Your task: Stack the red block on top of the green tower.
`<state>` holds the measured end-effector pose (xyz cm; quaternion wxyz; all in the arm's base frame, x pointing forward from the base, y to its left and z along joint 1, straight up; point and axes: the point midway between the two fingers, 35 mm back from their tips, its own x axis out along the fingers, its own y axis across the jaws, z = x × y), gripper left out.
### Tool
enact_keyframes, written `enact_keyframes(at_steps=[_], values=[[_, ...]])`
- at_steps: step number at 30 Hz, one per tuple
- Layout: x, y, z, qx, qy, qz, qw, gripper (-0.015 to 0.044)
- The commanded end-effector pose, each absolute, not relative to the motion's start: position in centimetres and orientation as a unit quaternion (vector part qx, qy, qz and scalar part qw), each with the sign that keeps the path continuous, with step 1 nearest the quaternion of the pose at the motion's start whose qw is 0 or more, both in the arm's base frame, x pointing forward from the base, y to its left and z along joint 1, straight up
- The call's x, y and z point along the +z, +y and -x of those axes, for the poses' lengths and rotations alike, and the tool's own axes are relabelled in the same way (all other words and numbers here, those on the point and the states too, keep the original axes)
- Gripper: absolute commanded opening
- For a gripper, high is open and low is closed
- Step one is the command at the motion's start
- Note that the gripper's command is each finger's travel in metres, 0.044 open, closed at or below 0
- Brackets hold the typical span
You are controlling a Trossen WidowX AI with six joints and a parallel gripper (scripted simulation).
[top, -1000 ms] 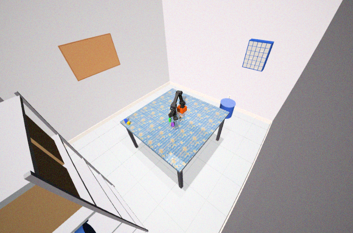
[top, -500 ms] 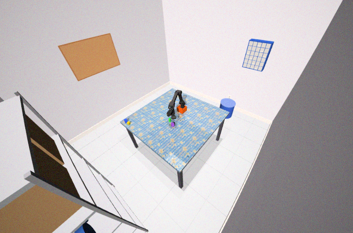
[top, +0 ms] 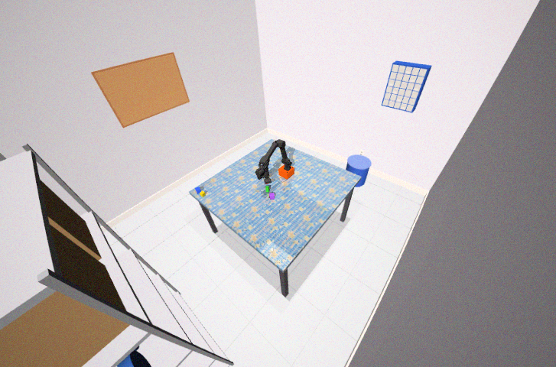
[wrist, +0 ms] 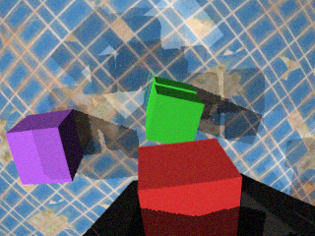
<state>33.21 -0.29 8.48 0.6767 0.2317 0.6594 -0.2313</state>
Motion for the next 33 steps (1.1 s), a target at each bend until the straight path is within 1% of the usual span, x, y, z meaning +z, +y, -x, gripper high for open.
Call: enact_keyframes(at_steps=[1, 7, 13, 20, 33], values=[[8.5, -1.0, -33.0, -0.227, 0.658, -0.230, 0.681, 0.0000], [5.9, -1.0, -33.1, -0.227, 0.658, -0.230, 0.681, 0.0000], [5.3, -1.0, -33.1, -0.227, 0.658, -0.230, 0.681, 0.0000], [2.6, -0.8, -33.2, -0.226, 0.658, -0.230, 0.681, 0.0000], [2.5, -0.8, -33.2, -0.226, 0.658, -0.230, 0.680, 0.0000]])
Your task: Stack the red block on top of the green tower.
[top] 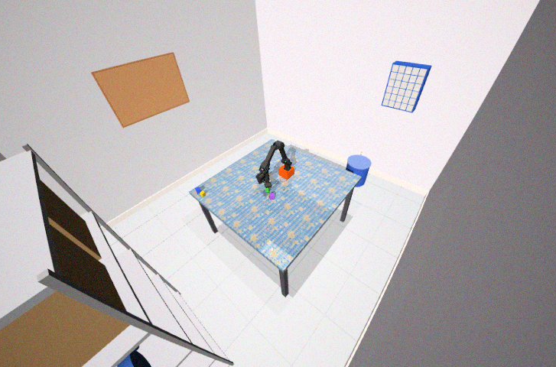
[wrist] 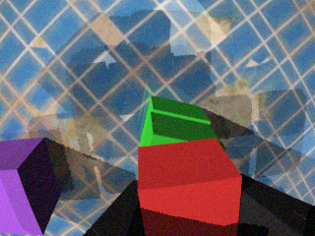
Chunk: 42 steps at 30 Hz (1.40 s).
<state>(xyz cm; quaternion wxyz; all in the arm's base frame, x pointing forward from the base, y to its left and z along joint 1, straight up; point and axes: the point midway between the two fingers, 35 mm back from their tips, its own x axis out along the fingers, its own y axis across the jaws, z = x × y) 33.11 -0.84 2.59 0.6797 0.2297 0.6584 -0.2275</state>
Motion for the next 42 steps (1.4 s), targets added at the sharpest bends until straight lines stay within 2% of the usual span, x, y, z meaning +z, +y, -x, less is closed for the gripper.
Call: enact_keyframes(at_steps=[1, 21, 37, 38, 42], values=[[2.55, -0.81, -33.16, -0.226, 0.658, -0.230, 0.680, 0.0000], [3.05, -0.82, -33.16, -0.226, 0.658, -0.230, 0.681, 0.0000], [2.54, -0.84, -33.13, -0.227, 0.658, -0.230, 0.680, 0.0420], [2.54, -0.84, -33.13, -0.227, 0.658, -0.230, 0.680, 0.0440], [2.54, -0.84, -33.13, -0.227, 0.658, -0.230, 0.680, 0.0440]])
